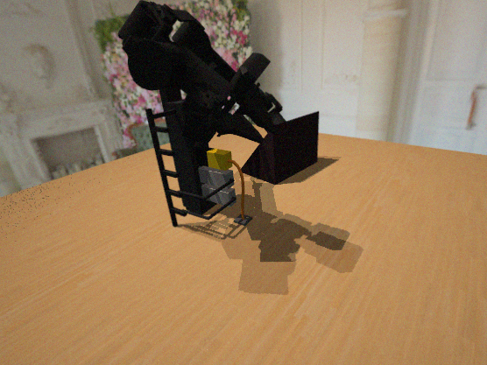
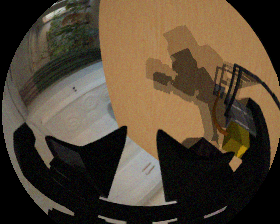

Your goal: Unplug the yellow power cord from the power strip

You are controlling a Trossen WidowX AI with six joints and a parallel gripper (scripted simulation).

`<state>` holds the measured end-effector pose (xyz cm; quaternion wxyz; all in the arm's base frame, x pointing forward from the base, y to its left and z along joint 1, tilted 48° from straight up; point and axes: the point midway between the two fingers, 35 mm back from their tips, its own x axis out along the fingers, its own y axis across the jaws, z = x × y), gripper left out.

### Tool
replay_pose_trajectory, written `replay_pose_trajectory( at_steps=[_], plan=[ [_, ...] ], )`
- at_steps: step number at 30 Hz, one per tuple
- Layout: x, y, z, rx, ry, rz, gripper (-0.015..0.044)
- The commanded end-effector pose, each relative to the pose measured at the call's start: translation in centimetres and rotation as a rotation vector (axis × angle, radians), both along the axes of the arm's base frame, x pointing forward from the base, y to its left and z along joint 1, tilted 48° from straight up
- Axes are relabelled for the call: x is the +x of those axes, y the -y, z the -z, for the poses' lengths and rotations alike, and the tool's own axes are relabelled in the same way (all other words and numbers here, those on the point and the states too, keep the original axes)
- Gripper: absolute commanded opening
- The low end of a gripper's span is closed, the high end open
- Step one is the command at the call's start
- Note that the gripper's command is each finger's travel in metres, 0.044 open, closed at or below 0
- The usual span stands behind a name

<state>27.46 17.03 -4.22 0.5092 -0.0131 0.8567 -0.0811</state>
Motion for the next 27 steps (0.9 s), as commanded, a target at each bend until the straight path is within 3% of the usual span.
replay_pose_trajectory(
  at_steps=[1,14,27],
  plan=[
    [-1.4,4.2,-0.3,-0.036,-0.16,-1.089,0.016],
    [-0.9,5.8,-1.5,-0.021,-0.492,-1.714,0.016],
    [-0.9,5.8,-1.5,-0.021,-0.497,-1.72,0.016]
  ],
)
